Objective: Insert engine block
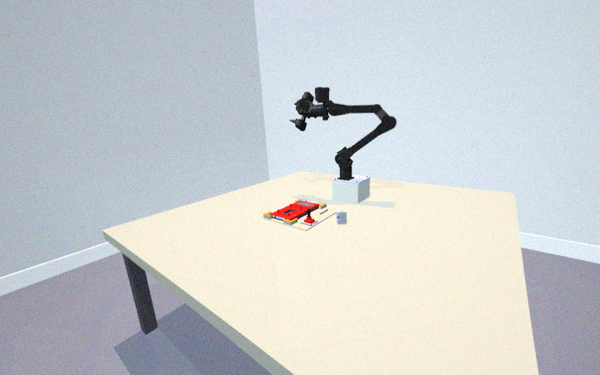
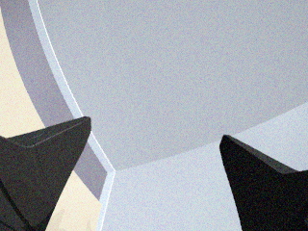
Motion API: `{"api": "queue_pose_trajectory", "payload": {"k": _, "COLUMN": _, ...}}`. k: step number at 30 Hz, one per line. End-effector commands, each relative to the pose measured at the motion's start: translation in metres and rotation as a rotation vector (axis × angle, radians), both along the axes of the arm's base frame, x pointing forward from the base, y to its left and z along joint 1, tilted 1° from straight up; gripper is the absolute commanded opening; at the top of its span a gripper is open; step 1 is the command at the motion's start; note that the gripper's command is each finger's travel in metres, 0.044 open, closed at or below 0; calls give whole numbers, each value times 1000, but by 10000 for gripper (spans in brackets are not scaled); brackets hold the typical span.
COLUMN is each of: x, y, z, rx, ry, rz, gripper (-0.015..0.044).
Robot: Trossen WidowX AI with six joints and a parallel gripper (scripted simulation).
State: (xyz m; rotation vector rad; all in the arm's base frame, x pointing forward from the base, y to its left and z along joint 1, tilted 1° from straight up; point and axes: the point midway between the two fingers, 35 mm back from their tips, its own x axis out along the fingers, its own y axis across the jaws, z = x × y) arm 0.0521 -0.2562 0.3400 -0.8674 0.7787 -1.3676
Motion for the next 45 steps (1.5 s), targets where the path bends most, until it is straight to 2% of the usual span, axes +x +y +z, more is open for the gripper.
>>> {"api": "queue_pose_trajectory", "payload": {"k": 1, "x": 30, "y": -4, "z": -9, "rx": 73, "ry": -11, "rz": 106, "gripper": 440}}
{"api": "queue_pose_trajectory", "payload": {"k": 10, "x": 104, "y": 1, "z": -41, "rx": 266, "ry": 0, "rz": 341, "gripper": 440}}
{"api": "queue_pose_trajectory", "payload": {"k": 20, "x": 184, "y": 37, "z": -82, "rx": 496, "ry": 58, "rz": 581, "gripper": 440}}
{"api": "queue_pose_trajectory", "payload": {"k": 30, "x": 247, "y": 107, "z": -126, "rx": 732, "ry": 166, "rz": 783, "gripper": 440}}
{"api": "queue_pose_trajectory", "payload": {"k": 40, "x": 279, "y": 178, "z": -162, "rx": 937, "ry": 274, "rz": 876, "gripper": 440}}
{"api": "queue_pose_trajectory", "payload": {"k": 45, "x": 289, "y": 223, "z": -184, "rx": 1032, "ry": 393, "rz": 938, "gripper": 440}}
